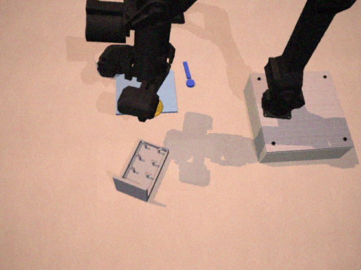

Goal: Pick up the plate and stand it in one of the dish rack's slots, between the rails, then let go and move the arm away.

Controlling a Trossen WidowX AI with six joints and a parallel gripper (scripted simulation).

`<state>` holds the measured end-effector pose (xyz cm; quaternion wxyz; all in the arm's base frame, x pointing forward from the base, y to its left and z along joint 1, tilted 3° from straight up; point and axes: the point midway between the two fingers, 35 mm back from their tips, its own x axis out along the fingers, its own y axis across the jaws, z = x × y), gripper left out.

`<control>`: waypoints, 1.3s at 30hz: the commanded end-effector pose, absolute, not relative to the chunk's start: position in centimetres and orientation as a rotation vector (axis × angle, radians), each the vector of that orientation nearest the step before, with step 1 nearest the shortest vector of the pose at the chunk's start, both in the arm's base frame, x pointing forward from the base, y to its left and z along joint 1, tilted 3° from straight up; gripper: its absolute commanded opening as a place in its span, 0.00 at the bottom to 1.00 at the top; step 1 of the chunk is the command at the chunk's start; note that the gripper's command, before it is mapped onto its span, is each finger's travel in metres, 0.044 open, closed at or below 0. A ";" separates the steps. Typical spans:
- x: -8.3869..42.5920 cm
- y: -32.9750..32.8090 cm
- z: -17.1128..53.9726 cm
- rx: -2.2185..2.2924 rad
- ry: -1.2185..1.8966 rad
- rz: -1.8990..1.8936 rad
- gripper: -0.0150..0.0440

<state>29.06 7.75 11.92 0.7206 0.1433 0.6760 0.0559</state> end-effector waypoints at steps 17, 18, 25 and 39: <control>31.5 8.9 5.9 0.302 1.218 0.697 0.25; 31.5 8.9 5.7 0.298 1.196 0.722 0.25; 31.5 8.8 4.5 0.261 1.043 0.863 0.25; 30.3 8.3 3.3 0.163 0.661 1.093 0.25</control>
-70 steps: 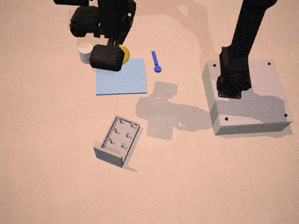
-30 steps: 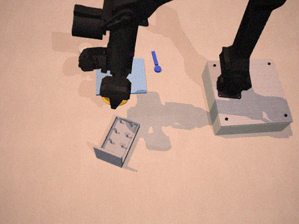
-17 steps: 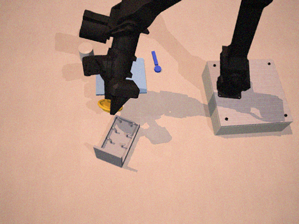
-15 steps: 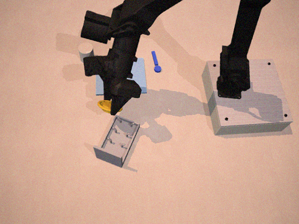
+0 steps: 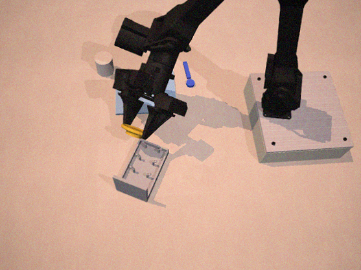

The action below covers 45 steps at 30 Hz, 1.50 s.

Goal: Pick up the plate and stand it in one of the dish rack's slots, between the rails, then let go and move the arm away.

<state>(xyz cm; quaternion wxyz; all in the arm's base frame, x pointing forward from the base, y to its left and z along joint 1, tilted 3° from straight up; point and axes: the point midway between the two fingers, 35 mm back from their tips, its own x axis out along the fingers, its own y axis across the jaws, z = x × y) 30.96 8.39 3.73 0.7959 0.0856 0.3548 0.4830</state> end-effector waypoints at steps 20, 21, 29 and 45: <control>26.2 7.4 4.2 -0.025 0.054 1.238 0.25; 26.2 7.4 4.2 -0.026 0.049 1.238 0.25; 26.4 7.4 4.1 -0.010 0.026 1.251 0.25; 27.3 7.4 2.6 0.052 0.101 1.247 0.25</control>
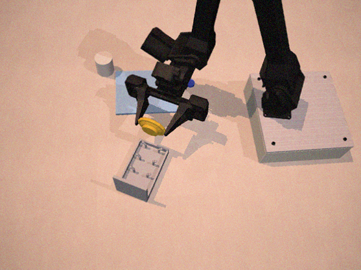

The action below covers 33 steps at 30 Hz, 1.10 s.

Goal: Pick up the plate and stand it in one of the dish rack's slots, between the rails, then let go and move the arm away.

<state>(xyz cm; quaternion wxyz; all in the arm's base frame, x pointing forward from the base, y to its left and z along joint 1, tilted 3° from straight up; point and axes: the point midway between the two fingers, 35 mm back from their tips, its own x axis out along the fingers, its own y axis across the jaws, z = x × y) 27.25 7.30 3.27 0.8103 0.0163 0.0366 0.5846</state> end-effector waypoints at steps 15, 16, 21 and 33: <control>27.8 8.0 1.4 0.039 0.099 1.250 0.25; 27.8 8.1 1.3 0.039 0.099 1.250 0.25; 27.9 8.3 1.2 0.035 0.098 1.250 0.25; 28.2 9.1 1.3 -0.007 0.066 1.246 0.25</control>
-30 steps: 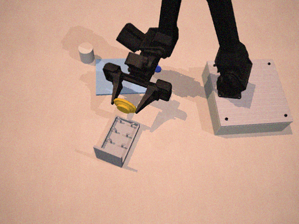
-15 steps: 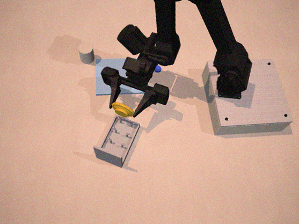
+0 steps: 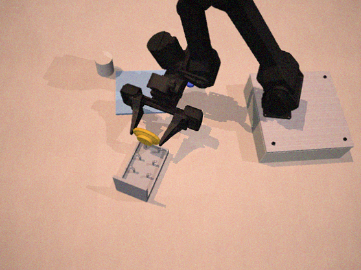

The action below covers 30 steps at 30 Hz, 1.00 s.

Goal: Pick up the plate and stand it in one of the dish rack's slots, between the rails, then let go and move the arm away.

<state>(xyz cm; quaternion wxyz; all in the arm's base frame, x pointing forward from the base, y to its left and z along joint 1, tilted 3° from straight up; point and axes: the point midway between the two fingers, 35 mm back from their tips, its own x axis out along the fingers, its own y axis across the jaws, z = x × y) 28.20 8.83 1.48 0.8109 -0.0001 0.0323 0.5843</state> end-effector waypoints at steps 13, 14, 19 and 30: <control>27.6 10.8 1.3 -0.048 0.045 1.259 0.25; 27.6 10.8 1.3 -0.048 0.045 1.259 0.25; 27.6 11.1 -0.4 -0.055 0.055 1.266 0.25; 27.6 11.1 -0.1 -0.050 0.055 1.268 0.25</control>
